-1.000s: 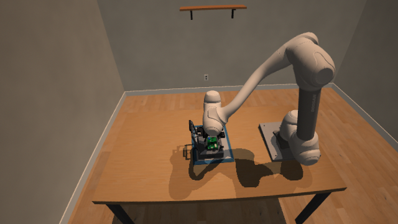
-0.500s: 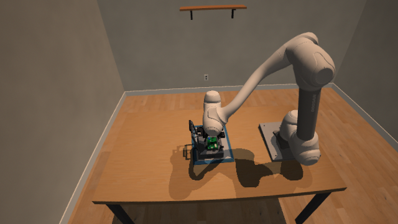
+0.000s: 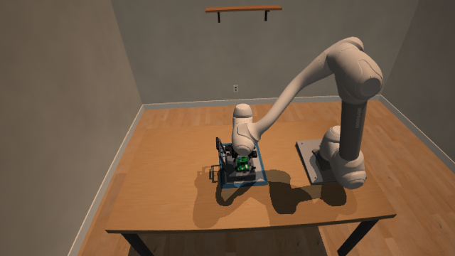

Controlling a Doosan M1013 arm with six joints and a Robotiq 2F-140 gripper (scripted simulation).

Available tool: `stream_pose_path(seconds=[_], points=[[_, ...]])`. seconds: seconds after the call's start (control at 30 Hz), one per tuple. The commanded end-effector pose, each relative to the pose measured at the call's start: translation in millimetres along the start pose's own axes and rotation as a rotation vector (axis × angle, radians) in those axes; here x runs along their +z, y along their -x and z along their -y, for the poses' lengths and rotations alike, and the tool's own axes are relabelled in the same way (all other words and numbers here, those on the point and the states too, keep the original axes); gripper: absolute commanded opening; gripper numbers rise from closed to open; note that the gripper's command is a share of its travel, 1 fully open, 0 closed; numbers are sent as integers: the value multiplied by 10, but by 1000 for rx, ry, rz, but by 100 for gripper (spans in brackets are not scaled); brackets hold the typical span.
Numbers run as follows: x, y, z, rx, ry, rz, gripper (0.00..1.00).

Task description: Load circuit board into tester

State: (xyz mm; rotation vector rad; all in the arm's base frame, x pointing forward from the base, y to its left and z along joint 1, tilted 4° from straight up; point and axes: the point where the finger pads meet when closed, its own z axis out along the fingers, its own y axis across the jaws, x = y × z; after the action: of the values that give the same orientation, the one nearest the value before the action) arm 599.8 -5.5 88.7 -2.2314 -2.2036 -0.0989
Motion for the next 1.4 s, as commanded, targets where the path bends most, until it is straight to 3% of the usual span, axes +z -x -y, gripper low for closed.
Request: stream_pose_path(seconds=[0.0,1.13,1.17,1.37], points=[[-1,0,0,0,0,0,46],[33,0,0,0,0,0,46],[33,0,0,0,0,0,58],[33,0,0,0,0,0,58]])
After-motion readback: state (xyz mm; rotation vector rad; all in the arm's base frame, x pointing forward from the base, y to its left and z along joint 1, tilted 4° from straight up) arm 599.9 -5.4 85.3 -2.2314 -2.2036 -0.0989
